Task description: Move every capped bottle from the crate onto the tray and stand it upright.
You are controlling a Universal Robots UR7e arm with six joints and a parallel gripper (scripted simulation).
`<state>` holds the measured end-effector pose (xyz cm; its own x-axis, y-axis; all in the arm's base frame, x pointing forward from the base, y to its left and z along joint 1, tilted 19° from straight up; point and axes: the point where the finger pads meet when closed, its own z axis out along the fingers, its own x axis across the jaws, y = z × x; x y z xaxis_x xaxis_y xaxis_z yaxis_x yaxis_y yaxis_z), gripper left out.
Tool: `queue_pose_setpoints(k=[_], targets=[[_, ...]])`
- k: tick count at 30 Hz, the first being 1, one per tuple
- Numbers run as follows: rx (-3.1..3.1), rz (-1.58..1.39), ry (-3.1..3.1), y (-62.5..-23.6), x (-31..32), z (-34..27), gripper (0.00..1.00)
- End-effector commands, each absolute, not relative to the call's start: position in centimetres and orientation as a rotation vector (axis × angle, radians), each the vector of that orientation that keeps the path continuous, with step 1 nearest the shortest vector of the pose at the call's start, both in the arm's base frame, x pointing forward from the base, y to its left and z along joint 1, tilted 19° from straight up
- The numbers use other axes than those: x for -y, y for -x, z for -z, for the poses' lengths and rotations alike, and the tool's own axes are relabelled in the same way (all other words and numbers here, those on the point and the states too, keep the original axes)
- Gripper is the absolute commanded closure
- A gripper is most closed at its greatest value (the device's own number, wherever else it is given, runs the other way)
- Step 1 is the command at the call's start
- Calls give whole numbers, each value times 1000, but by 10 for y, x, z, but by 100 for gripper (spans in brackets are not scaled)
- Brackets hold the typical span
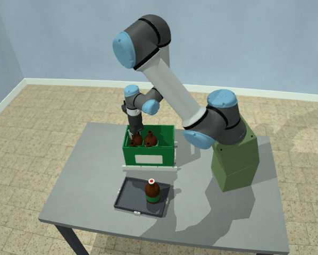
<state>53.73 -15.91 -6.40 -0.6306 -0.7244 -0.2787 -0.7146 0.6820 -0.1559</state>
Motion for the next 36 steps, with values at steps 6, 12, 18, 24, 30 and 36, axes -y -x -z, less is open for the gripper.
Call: queue_pose_setpoints(k=[6, 12, 18, 24, 30, 36], targets=[[-2577, 45, 1138, -537, 159, 63, 0], [-2577, 45, 1139, -537, 159, 63, 0], [-2577, 45, 1139, -537, 159, 63, 0], [-2576, 46, 1138, -538, 159, 63, 100], [-2576, 46, 1138, -538, 159, 63, 100], [-2576, 46, 1138, -538, 159, 63, 100]])
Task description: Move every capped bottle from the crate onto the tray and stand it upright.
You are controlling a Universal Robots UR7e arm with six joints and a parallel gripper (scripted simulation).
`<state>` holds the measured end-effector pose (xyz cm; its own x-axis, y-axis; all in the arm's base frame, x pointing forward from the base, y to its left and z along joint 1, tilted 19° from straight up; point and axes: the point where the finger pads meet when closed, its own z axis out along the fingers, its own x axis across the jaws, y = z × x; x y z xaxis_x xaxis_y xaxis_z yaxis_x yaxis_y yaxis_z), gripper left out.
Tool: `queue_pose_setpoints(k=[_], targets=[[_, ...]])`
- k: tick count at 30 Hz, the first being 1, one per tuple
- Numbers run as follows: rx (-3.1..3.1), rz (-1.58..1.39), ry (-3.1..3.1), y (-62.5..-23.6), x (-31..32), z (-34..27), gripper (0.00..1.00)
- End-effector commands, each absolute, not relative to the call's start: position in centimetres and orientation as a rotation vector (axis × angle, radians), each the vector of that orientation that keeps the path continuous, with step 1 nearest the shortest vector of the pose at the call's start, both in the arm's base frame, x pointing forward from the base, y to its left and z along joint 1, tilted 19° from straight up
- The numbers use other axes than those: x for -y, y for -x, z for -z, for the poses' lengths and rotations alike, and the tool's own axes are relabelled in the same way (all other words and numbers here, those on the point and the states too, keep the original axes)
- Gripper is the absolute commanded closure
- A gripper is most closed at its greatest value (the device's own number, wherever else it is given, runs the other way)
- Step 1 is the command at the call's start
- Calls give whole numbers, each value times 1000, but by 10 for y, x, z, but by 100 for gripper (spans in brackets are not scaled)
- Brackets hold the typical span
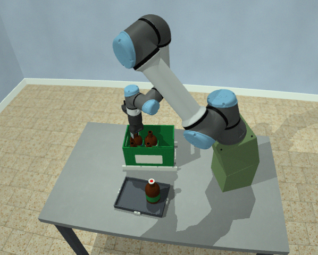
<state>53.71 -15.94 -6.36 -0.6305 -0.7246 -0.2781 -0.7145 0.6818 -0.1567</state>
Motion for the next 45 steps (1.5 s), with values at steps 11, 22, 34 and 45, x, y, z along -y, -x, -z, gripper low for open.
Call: queue_pose_setpoints(k=[11, 22, 34, 45], targets=[[-2577, 46, 1138, -537, 160, 63, 100], [-2577, 45, 1138, -537, 159, 63, 100], [-2577, 45, 1138, -537, 159, 63, 100], [-2577, 45, 1138, -527, 163, 32, 100]])
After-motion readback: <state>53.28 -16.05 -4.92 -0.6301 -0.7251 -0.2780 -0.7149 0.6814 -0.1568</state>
